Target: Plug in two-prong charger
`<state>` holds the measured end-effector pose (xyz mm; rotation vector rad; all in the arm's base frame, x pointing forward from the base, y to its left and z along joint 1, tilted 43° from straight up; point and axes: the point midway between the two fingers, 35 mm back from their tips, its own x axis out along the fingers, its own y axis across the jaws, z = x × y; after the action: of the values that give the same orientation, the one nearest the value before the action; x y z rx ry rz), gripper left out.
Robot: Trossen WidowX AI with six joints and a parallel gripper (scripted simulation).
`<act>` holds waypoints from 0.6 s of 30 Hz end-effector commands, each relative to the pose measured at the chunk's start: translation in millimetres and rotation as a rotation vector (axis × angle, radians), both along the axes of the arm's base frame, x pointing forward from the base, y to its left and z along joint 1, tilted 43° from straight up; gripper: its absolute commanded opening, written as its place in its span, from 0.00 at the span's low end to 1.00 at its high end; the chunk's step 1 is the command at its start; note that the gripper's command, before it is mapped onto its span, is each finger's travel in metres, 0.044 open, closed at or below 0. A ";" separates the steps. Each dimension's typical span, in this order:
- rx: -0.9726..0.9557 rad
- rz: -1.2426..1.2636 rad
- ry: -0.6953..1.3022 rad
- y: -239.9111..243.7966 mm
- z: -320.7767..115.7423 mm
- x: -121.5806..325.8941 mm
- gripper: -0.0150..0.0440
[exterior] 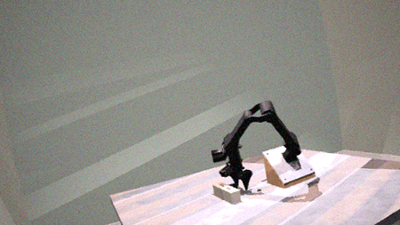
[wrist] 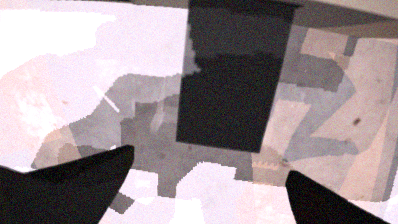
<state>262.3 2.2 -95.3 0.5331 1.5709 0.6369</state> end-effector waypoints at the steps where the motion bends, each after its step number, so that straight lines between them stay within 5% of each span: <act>1: -0.007 0.002 -0.013 -1.6 1.9 -2.4 1.00; 10: 0.001 -0.012 -0.011 -1.1 0.8 -9.7 1.00; 18: 0.016 -0.402 -0.447 -52.4 57.5 9.1 1.00</act>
<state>269.2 -36.4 -57.5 0.6353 1.1520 0.4711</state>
